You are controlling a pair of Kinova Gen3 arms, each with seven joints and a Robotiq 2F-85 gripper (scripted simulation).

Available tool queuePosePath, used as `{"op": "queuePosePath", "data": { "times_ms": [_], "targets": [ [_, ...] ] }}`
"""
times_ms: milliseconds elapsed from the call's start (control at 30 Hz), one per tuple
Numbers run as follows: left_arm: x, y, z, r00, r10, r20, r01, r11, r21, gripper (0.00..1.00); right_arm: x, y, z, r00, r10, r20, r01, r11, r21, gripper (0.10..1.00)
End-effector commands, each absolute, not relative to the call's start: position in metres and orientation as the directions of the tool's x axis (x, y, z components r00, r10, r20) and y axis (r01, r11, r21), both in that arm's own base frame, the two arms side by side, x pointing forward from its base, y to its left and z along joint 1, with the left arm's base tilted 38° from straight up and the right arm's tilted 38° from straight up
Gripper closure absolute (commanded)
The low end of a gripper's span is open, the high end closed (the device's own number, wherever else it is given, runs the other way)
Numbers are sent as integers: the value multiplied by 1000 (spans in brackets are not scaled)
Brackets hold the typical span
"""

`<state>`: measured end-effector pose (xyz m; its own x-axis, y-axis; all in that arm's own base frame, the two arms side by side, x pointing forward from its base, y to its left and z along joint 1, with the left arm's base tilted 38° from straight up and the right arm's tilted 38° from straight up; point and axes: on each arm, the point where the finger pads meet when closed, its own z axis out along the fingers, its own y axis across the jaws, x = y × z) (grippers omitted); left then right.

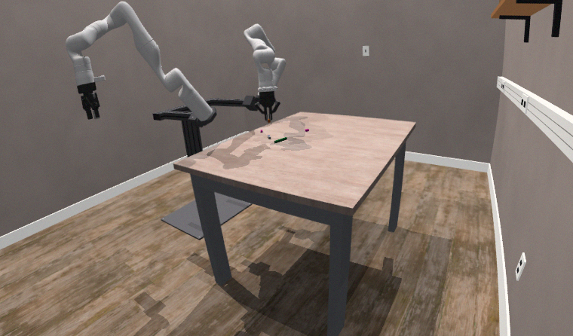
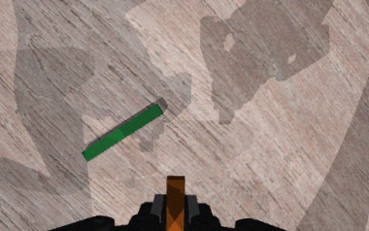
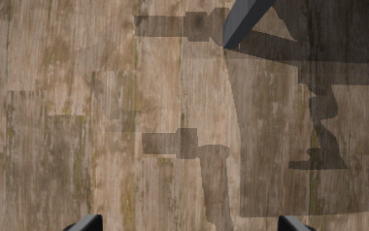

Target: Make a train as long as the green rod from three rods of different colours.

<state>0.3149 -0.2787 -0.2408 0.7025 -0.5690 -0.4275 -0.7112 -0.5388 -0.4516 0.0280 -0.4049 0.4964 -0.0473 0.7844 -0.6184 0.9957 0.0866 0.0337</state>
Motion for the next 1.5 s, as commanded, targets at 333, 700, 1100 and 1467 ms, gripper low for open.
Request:
{"op": "queuePosePath", "data": {
  "times_ms": [333,700,1100,1467],
  "targets": [
    [316,-261,-264,702,-571,-426,-711,-539,-451,861,28,-405,497,-47,784,-619,996,87,34,99],
    [317,-233,-299,702,-571,-426,-711,-539,-451,861,28,-405,497,-47,784,-619,996,87,34,99],
    [318,-227,-307,702,-571,-426,-711,-539,-451,861,28,-405,497,-47,784,-619,996,87,34,99],
    [318,-227,-307,702,-571,-426,-711,-539,-451,861,28,-405,497,-47,784,-619,996,87,34,99]
  ]
}}
